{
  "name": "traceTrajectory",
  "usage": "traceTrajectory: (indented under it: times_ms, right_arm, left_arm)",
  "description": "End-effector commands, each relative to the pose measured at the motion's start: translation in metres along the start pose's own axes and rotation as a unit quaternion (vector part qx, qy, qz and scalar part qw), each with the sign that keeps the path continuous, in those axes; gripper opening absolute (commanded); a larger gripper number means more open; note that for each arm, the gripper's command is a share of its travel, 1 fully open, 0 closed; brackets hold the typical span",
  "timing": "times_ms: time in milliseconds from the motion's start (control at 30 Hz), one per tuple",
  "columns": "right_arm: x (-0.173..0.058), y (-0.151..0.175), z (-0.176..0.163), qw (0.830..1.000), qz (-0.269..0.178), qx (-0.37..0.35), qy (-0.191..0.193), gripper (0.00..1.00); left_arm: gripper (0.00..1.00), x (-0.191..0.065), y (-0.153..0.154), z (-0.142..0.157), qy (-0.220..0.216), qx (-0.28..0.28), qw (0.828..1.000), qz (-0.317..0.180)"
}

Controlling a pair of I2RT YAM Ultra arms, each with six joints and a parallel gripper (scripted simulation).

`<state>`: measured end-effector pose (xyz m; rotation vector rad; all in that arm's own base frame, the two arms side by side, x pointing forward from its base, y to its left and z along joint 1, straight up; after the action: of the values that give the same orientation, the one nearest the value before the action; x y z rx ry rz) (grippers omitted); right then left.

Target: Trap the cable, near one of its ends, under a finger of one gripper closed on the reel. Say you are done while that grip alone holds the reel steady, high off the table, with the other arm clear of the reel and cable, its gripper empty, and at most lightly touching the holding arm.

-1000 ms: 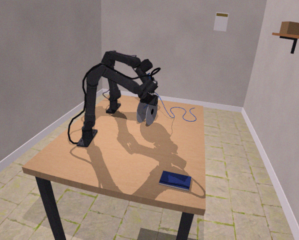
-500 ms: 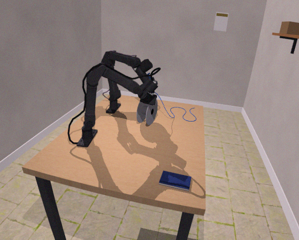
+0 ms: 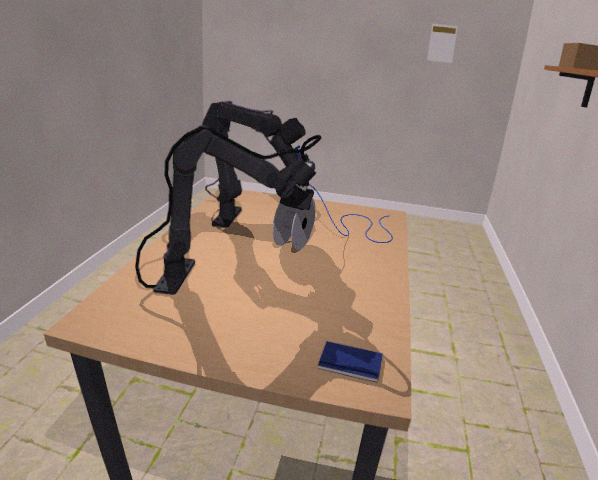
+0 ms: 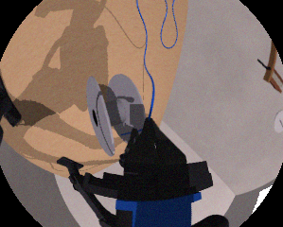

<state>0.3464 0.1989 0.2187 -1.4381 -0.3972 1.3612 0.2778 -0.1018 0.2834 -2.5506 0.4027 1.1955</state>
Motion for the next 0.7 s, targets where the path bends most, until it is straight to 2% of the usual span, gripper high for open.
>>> traceTrajectory:
  times_ms: [0,300,567,667]
  right_arm:
    - [-0.0102,-0.0125,0.0013,1.000,-0.015,-0.008,0.001,0.00]
    - [-0.0109,-0.0133,0.0004,1.000,-0.015,-0.008,0.002,0.00]
    - [-0.0120,-0.0162,0.0005,1.000,-0.018,-0.011,0.003,0.00]
    - [-0.0120,-0.0162,0.0005,1.000,-0.018,-0.011,0.003,0.00]
  left_arm:
    - [0.00,-0.0084,-0.0050,-0.0111,0.016,0.001,1.000,-0.013]
    - [0.00,-0.0089,-0.0060,-0.0104,0.015,0.000,1.000,-0.014]
    - [0.16,-0.0104,-0.0063,-0.0116,0.019,0.000,1.000,-0.014]
    - [0.18,-0.0104,-0.0063,-0.0117,0.019,0.000,1.000,-0.014]
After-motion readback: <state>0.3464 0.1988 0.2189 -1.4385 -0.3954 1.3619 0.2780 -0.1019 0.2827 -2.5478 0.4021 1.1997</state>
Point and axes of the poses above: on each arm, the point where the finger pads meet when closed, its own x axis out along the fingers, its own z axis across the jaws, y = z × x, the point moved 9 cm from there along -x, back along the fingers, and after that the axes turned 14 degrees about x, right-handed, at the moved point
